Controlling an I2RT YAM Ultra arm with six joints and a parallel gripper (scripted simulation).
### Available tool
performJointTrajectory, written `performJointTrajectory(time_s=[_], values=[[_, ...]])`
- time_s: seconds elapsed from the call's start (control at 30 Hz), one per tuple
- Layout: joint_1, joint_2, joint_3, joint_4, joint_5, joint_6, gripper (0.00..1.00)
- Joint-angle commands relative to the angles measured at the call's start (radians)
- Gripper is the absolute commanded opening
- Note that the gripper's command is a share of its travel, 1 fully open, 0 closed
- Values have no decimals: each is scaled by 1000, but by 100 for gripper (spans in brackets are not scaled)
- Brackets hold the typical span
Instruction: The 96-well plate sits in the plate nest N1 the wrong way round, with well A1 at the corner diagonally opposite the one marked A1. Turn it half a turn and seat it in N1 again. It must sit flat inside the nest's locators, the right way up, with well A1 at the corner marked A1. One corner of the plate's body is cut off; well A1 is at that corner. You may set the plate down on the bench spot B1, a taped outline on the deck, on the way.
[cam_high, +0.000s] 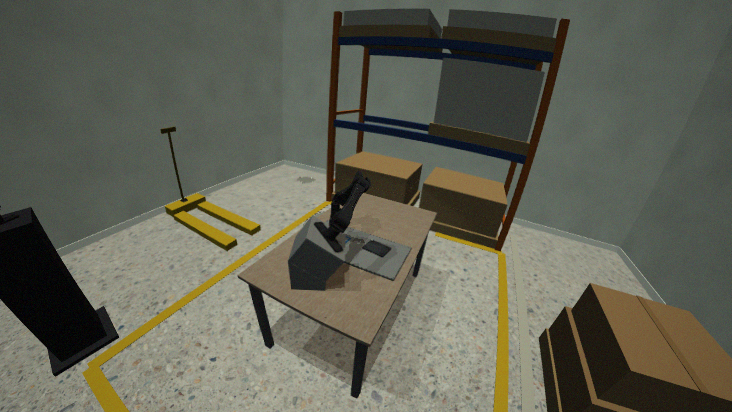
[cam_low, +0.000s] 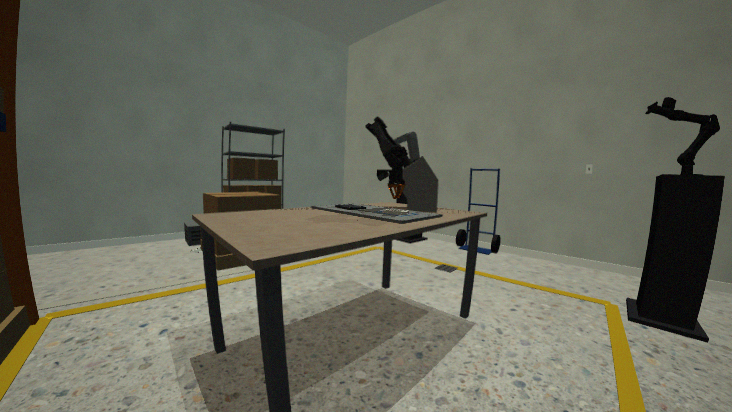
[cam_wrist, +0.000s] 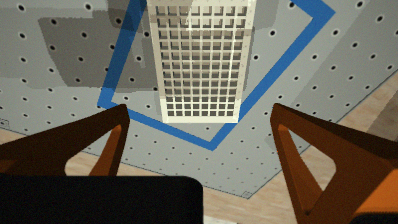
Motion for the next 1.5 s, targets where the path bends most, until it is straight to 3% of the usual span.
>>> performJointTrajectory(time_s=[0.0,0.07,0.57,0.63,1.47], values=[[16,-8,2,-5,10,-83,100],[16,-8,2,-5,10,-83,100],[16,-8,2,-5,10,-583,100],[16,-8,2,-5,10,-583,100],[16,-8,3,-5,10,-1350,100]])
